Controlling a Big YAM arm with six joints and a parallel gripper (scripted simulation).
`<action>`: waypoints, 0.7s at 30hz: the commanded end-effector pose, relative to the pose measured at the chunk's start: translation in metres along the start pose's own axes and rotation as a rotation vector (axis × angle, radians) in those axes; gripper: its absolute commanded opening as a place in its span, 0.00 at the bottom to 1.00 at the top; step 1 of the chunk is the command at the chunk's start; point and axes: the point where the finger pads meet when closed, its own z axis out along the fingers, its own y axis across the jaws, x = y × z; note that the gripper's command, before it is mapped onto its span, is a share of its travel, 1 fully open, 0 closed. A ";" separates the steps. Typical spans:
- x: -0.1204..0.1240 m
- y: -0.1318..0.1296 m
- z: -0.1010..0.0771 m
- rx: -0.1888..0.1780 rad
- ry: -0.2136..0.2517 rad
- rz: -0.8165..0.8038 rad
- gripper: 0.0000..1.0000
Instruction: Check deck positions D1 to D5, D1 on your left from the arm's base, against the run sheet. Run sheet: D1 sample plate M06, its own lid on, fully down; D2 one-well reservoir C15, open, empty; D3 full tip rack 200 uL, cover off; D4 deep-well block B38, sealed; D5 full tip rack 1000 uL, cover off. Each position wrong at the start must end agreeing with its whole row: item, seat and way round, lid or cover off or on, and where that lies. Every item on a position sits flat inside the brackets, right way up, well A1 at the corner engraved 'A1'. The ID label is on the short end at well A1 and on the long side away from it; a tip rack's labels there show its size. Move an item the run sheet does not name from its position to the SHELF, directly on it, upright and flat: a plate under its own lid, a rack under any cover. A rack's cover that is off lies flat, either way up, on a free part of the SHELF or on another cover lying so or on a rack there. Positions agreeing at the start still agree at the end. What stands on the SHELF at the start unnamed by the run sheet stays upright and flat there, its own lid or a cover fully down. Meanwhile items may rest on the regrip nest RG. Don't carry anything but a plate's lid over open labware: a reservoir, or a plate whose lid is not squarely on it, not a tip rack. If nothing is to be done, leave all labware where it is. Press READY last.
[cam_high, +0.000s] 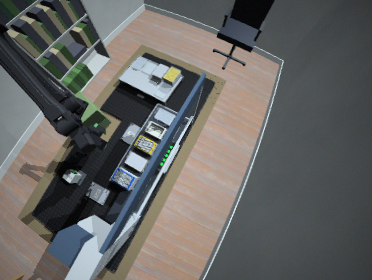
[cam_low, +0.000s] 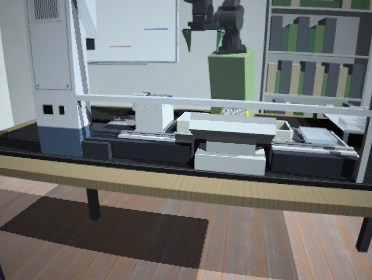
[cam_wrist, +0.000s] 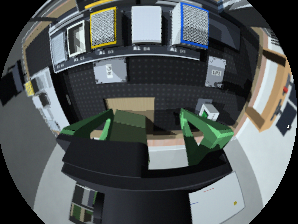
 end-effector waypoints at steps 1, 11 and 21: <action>-0.030 -0.008 -0.022 0.023 -0.070 -0.022 1.00; -0.077 -0.006 -0.017 0.019 -0.067 -0.005 1.00; -0.116 -0.003 -0.017 0.015 -0.063 -0.004 1.00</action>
